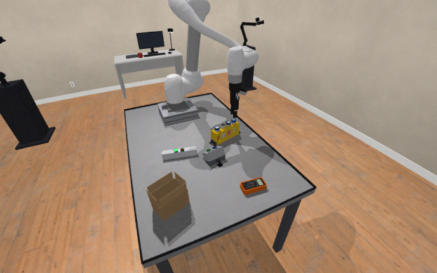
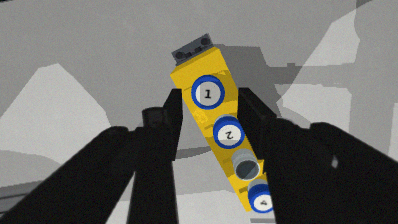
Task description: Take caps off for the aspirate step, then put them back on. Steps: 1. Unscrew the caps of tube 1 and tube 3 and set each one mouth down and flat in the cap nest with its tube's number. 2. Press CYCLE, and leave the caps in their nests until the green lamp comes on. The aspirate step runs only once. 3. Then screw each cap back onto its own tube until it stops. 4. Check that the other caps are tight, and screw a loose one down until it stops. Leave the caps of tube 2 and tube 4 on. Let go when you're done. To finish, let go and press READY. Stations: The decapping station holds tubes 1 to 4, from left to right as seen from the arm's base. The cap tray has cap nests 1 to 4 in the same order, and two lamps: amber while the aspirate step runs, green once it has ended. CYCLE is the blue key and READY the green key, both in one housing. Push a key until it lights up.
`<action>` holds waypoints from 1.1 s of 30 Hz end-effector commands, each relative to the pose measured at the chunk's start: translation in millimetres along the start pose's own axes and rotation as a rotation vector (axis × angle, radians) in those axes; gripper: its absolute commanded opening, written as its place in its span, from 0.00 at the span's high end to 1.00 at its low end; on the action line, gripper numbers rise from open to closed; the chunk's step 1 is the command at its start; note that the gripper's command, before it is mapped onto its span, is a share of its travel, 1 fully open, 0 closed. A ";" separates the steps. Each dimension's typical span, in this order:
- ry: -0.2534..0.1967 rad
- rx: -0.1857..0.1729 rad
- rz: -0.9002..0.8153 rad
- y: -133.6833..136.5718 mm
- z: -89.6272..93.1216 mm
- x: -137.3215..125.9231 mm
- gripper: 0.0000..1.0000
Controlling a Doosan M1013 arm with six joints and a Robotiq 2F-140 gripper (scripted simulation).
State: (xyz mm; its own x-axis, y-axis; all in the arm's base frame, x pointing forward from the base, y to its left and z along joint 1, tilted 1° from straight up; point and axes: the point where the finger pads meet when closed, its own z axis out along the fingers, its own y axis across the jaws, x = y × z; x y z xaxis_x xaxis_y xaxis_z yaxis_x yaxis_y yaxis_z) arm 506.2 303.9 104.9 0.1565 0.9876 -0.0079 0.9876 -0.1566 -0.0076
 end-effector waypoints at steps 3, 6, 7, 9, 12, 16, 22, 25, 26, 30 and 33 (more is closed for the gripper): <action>0.001 -0.001 -0.310 8.6 -2.3 -31.7 0.64; 0.000 -0.001 -0.442 12.0 -2.3 -44.5 0.64; 0.000 -0.001 -0.442 12.0 -2.3 -44.5 0.64; 0.001 -0.001 -0.546 14.1 -2.3 -52.6 0.64; -0.002 -0.001 -0.707 18.7 -2.3 -70.1 0.64; -0.002 -0.001 -0.896 23.5 -2.3 -88.5 0.64; -0.003 -0.001 -1.181 30.7 -2.3 -116.0 0.64; -0.003 -0.001 -1.228 31.9 -2.3 -120.6 0.64; 0.000 -0.001 -1.332 34.0 -2.3 -128.6 0.64; 0.000 -0.001 -1.532 40.8 -2.3 -154.5 0.64; 0.000 -0.001 -1.534 46.0 -2.3 -174.4 0.64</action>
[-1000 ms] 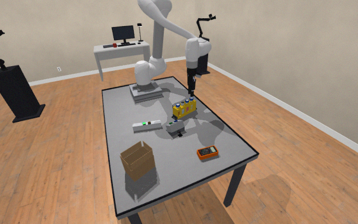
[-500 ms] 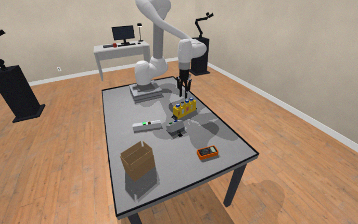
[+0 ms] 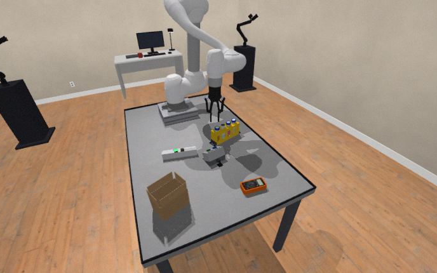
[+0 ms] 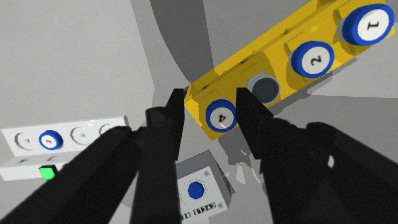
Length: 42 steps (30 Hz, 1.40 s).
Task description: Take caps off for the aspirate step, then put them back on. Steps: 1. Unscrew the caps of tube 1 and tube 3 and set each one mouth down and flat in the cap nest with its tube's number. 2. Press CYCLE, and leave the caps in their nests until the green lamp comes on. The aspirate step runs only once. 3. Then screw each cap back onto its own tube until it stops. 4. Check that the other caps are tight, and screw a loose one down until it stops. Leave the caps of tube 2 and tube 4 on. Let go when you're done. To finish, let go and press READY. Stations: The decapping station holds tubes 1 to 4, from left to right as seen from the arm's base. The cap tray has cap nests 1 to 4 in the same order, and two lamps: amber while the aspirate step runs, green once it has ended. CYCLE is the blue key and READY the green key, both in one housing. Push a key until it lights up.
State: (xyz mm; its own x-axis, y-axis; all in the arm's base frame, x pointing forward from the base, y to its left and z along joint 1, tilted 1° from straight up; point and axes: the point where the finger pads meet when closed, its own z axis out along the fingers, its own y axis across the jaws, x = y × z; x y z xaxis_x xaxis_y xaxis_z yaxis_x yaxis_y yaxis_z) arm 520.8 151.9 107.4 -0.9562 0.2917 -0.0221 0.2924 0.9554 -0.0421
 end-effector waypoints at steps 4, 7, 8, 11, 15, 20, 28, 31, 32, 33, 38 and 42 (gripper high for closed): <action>0.026 -0.035 -0.102 -53.0 1.8 -23.0 0.64; 0.026 -0.035 -0.102 -74.3 2.7 -31.9 0.64; 0.026 -0.035 -0.102 -74.3 2.7 -31.9 0.64; 0.026 -0.035 -0.102 -89.6 3.4 -38.3 0.64; 0.026 -0.035 -0.102 -120.4 4.8 -51.2 0.64; 0.026 -0.035 -0.102 -157.2 6.5 -66.6 0.64; 0.026 -0.035 -0.103 -202.1 8.5 -85.3 0.64; 0.026 -0.035 -0.103 -225.2 9.5 -94.9 0.64; 0.026 -0.035 -0.103 -232.9 9.9 -98.1 0.64; 0.026 -0.035 -0.103 -240.5 10.2 -101.3 0.64; 0.026 -0.035 -0.103 -275.3 11.8 -115.8 0.64; 0.026 -0.035 -0.103 -275.2 11.8 -115.8 0.64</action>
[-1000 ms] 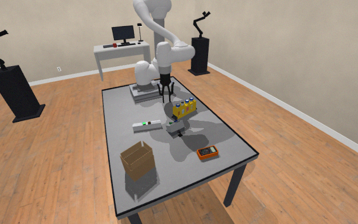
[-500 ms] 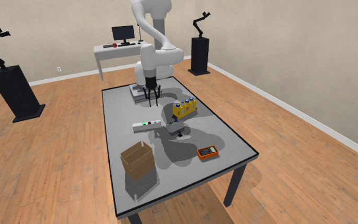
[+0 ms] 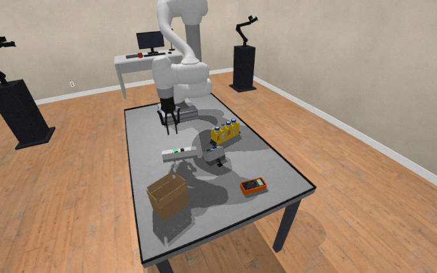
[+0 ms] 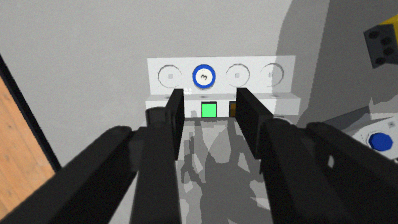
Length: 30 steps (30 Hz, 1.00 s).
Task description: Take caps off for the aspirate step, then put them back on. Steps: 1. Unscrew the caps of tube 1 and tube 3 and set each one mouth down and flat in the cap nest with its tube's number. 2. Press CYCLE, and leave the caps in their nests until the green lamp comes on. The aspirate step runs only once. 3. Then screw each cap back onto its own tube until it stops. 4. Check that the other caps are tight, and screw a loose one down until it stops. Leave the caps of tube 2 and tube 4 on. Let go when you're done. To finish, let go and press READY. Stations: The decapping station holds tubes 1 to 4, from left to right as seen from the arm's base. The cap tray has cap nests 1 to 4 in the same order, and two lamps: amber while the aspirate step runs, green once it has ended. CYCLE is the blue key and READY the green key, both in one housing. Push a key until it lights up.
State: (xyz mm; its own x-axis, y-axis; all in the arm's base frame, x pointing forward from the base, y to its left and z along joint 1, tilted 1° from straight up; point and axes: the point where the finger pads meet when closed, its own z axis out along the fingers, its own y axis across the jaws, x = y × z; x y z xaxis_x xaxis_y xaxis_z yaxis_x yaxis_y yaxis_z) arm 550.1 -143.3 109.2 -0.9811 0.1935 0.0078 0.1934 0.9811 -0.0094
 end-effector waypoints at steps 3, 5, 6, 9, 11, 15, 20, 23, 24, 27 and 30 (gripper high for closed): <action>-0.001 -0.001 0.000 -1.9 -0.6 -1.4 0.64; -0.001 -0.001 0.000 -1.9 4.3 -1.4 0.64; -0.001 -0.001 0.000 -1.9 9.4 -1.4 0.64; -0.001 -0.001 0.000 -1.9 24.4 -1.4 0.64; -0.001 -0.001 0.000 -1.9 34.4 -1.4 0.64; -0.001 -0.001 0.000 -1.9 54.4 -1.4 0.64; -0.001 -0.001 0.000 -1.8 69.4 -1.4 0.64; -0.001 -0.001 0.000 -1.8 84.5 -1.4 0.64; -0.001 -0.001 0.000 -1.8 89.5 -1.5 0.64; -0.001 -0.001 0.000 -1.7 104.5 -1.5 0.64; -0.001 -0.001 0.000 -1.7 119.5 -1.6 0.64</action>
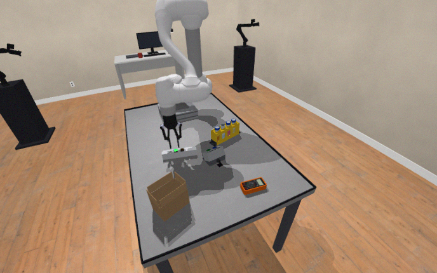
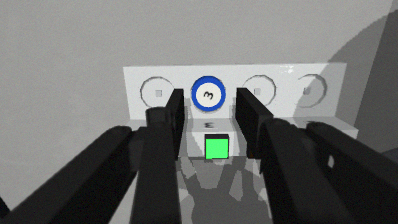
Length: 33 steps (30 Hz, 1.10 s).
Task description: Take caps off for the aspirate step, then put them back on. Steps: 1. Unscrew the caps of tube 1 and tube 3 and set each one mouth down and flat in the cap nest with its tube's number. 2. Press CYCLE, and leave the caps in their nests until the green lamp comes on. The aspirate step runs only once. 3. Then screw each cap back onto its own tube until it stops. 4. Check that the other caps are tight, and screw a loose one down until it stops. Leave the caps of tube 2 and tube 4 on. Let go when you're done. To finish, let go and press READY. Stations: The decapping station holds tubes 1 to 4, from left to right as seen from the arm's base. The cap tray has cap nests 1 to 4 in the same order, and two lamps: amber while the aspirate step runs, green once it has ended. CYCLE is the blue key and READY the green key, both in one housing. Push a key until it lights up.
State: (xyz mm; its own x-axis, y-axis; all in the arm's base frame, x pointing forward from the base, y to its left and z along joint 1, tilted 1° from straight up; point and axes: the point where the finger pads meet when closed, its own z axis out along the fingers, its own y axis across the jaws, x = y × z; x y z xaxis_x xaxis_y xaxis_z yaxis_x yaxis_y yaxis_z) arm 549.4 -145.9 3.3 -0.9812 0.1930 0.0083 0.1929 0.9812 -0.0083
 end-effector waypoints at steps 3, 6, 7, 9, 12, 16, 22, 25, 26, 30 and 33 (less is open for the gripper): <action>-0.002 0.000 0.000 0.0 23.1 -1.0 0.64; -0.001 0.000 0.000 0.0 23.0 -1.0 0.64; -0.001 0.000 0.000 0.0 23.1 -1.0 0.64; -0.001 0.000 0.000 0.0 23.1 -1.0 0.64; -0.001 0.000 0.000 0.0 24.6 -0.9 0.64; -0.001 0.000 0.000 0.1 26.6 -0.8 0.64; -0.001 0.000 0.000 0.1 28.6 -0.8 0.64; -0.001 0.000 0.000 0.1 30.1 -0.8 0.64; -0.001 0.000 0.000 0.1 30.6 -0.8 0.64; -0.001 0.000 0.000 0.1 32.6 -0.8 0.64; -0.001 0.000 0.000 0.1 33.1 -0.8 0.64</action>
State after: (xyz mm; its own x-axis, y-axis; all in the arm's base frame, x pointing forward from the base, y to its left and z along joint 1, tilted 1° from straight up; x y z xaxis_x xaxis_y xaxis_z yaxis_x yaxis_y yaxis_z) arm 549.4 -146.1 -29.9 -0.9812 0.1929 0.0079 0.1929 0.9812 -0.0084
